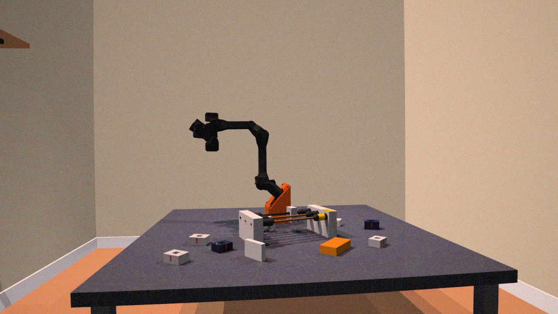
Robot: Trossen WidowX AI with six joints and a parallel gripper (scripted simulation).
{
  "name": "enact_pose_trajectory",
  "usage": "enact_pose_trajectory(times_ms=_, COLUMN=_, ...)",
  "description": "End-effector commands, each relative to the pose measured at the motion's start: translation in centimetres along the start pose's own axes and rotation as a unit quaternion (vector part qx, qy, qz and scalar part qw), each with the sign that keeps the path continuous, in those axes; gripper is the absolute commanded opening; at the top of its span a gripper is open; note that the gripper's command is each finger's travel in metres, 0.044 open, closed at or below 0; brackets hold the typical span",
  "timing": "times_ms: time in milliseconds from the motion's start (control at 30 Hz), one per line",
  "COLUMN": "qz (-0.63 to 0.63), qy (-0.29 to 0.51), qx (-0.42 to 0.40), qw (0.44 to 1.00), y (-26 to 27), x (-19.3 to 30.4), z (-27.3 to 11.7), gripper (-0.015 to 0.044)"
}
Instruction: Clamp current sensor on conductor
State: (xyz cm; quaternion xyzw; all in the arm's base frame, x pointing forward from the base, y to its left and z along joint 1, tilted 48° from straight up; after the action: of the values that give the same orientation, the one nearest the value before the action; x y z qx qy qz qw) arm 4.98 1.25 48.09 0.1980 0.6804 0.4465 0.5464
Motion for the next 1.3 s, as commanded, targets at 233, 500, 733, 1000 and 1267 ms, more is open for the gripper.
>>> enact_pose_trajectory(times_ms=233, qz=-0.111, qy=-0.033, qx=0.048, qw=0.992, y=-6.4, x=-3.5, z=2.4, gripper=0.0440)
enact_pose_trajectory(times_ms=500, qz=-0.237, qy=-0.082, qx=0.097, qw=0.963, y=-13.1, x=-3.3, z=8.9, gripper=0.0440)
enact_pose_trajectory(times_ms=733, qz=-0.327, qy=-0.127, qx=0.138, qw=0.926, y=-17.1, x=1.5, z=14.1, gripper=0.0440)
enact_pose_trajectory(times_ms=1000, qz=-0.343, qy=-0.137, qx=0.148, qw=0.917, y=-17.7, x=2.9, z=14.9, gripper=0.0440)
enact_pose_trajectory(times_ms=1267, qz=-0.314, qy=-0.021, qx=0.217, qw=0.924, y=-19.5, x=5.6, z=20.0, gripper=0.0440)
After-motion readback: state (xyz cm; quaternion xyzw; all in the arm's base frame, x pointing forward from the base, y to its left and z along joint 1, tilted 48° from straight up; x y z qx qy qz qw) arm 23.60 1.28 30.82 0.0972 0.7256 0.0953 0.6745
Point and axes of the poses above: the point midway between the two fingers, 35 mm back from their tips, its own z axis out along the fingers, its own y axis across the jaws, x = y × z, the point moved 10 cm from there along -z, back along the fingers, and after that the axes turned 15 degrees about z, right-handed, at the moved point
